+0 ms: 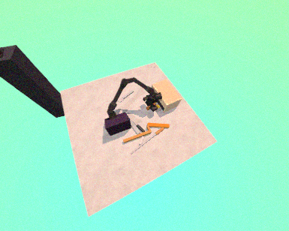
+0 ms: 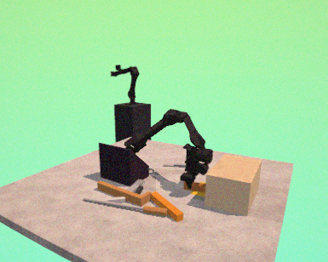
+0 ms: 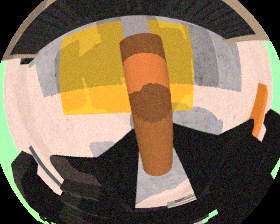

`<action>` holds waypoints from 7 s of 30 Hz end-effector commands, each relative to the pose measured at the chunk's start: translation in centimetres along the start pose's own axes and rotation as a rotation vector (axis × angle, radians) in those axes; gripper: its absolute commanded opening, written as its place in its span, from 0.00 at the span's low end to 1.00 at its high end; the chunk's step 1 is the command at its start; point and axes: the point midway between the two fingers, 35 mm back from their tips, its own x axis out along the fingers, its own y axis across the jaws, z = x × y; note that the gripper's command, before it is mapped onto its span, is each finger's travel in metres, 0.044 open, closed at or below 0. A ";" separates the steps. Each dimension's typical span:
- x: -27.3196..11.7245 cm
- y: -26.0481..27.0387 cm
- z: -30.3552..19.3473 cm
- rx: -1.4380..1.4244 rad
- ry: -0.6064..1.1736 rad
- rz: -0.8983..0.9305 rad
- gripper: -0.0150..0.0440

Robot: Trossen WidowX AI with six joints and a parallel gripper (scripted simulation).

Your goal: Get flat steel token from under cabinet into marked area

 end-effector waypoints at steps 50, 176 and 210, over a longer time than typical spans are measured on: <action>0.2 0.1 -4.4 -0.009 0.000 0.006 0.25; 0.1 -1.4 -17.9 -0.044 0.003 0.004 0.25; -0.2 -4.5 -18.0 -0.183 0.005 0.002 0.25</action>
